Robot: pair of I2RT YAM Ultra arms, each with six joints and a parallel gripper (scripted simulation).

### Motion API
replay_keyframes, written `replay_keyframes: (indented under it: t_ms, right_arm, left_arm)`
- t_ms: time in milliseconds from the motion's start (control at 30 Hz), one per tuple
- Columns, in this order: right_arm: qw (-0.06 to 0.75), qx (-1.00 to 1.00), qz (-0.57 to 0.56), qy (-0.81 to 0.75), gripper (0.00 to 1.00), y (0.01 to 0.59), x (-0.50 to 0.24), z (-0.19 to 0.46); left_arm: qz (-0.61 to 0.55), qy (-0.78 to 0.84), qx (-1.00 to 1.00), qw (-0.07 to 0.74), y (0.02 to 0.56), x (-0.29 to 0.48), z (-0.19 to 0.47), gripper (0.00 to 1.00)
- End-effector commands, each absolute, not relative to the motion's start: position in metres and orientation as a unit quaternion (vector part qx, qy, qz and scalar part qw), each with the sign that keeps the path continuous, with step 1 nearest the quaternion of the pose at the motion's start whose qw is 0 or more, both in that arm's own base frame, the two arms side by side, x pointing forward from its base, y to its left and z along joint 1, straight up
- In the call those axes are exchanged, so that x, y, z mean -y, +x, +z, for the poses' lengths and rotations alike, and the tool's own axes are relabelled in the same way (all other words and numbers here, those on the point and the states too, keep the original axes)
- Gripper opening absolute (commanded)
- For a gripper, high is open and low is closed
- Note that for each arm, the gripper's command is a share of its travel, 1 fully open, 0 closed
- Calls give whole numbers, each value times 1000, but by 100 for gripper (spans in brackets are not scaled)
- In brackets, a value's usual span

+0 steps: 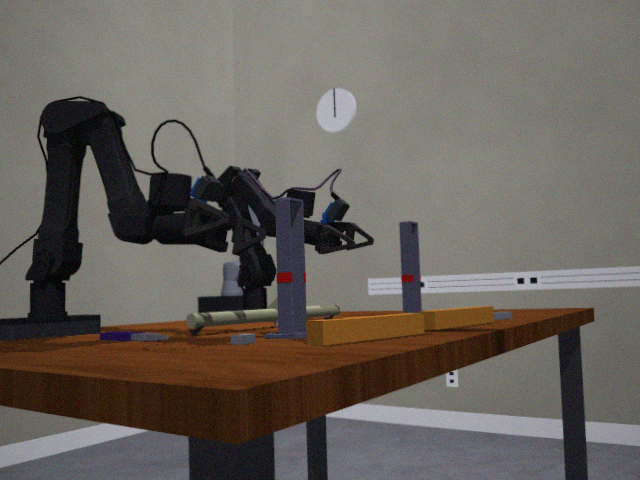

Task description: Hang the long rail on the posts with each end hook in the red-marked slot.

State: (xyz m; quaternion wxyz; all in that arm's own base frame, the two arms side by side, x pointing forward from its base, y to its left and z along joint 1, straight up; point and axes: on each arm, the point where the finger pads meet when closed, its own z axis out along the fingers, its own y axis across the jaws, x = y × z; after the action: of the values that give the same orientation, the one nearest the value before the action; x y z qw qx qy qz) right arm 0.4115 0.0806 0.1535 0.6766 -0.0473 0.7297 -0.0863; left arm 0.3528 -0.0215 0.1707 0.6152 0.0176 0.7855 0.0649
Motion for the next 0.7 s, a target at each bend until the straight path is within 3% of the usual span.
replay_keyframes:
  t_ms: [0, 133, 200, 267, 300, 367, 667]
  right_arm:
    - [697, -712, -83, -39, 100, 410, -82, 174]
    - [693, -715, -84, -37, 100, 411, -80, 170]
    - [693, -715, -84, -37, 100, 411, -80, 170]
    - [687, -719, -88, -48, 77, 411, -83, 168]
    - [683, -723, -89, -53, 66, 413, -84, 165]
    - [671, -732, -92, -72, 48, 415, -89, 158]
    - [612, -769, -112, -145, 48, 426, -104, 128]
  left_arm:
    - [61, 11, -780, 623, 354, 20, 175, 100]
    - [61, 11, -780, 623, 354, 20, 175, 100]
    - [67, 31, -790, 609, 354, 22, 168, 77]
    - [76, 62, -805, 586, 354, 27, 159, 55]
    - [82, 77, -812, 572, 355, 29, 154, 48]
    - [91, 121, -829, 538, 356, 37, 142, 48]
    - [111, 262, -863, 418, 360, 57, 111, 48]
